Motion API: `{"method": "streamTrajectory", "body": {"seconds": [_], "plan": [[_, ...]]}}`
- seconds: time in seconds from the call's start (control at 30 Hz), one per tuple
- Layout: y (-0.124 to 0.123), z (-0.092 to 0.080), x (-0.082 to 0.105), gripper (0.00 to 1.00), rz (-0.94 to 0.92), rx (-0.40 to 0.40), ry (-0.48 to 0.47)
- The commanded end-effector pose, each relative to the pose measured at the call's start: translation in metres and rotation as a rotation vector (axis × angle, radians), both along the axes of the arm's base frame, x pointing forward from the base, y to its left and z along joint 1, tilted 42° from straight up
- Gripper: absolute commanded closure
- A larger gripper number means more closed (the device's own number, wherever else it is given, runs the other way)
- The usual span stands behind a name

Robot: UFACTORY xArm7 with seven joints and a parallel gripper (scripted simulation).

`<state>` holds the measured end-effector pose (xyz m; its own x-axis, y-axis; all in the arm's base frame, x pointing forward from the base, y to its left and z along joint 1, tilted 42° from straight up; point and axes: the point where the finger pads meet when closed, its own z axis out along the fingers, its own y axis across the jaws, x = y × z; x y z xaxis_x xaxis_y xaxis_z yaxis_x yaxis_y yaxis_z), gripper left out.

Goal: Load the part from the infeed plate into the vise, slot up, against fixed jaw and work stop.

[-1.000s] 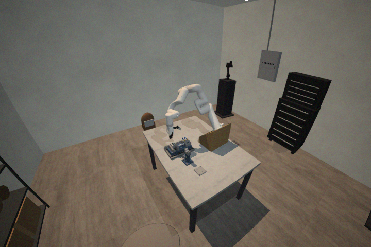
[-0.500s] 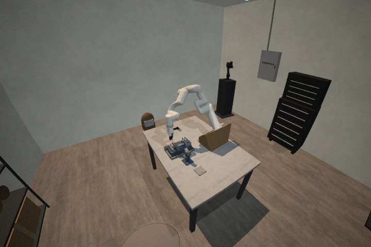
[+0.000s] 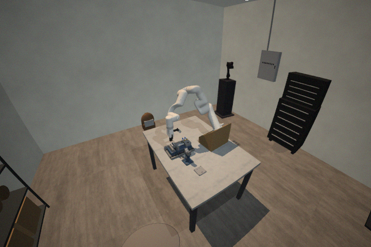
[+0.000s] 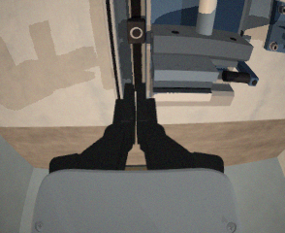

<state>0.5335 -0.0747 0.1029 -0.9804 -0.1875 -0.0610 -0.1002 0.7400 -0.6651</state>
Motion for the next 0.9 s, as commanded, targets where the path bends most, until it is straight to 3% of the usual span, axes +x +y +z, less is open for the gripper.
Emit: {"method": "streamTrajectory", "body": {"seconds": [0.0, 0.87], "plan": [[-0.0012, -0.0025, 0.0022, 1.00, 0.003, 0.001, -0.003], [-0.0077, -0.0093, 0.0041, 1.00, 0.003, 0.001, -0.003]]}}
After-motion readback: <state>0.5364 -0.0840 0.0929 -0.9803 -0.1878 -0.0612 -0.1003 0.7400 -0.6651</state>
